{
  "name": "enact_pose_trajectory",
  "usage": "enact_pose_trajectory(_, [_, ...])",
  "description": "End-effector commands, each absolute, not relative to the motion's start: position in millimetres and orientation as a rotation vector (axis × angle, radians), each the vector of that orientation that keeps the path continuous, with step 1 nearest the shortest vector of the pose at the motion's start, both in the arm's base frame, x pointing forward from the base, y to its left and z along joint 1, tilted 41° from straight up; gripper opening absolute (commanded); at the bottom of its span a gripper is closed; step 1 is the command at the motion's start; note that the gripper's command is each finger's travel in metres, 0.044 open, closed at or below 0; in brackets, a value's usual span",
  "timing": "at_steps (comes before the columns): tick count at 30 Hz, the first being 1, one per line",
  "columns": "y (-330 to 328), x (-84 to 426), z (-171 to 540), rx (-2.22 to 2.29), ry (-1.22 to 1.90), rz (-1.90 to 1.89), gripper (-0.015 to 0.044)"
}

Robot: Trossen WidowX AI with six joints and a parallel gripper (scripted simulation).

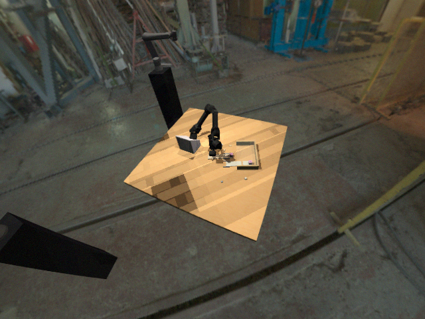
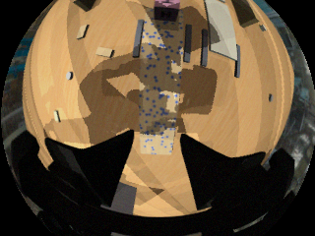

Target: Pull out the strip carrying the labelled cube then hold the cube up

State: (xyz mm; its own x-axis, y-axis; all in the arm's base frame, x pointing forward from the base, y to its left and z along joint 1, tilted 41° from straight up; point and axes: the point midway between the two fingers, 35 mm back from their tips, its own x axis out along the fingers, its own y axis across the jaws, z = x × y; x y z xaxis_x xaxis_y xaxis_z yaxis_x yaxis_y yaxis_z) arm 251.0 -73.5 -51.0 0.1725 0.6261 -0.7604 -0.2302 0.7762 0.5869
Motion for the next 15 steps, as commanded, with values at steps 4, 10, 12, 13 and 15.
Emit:
enact_pose_trajectory(4, [-73.0,276.5,-40.0,0.378,1.252,0.626,0.0440])
enact_pose_trajectory(10, [-72.4,295.0,-32.3,0.378,1.250,0.626,0.0440])
enact_pose_trajectory(12, [-72.3,299.6,-30.4,0.378,1.250,0.626,0.0440])
enact_pose_trajectory(13, [-72.2,302.4,-29.3,0.378,1.250,0.626,0.0440])
enact_pose_trajectory(15, [-72.1,308.2,-26.8,0.378,1.249,0.626,0.0440])
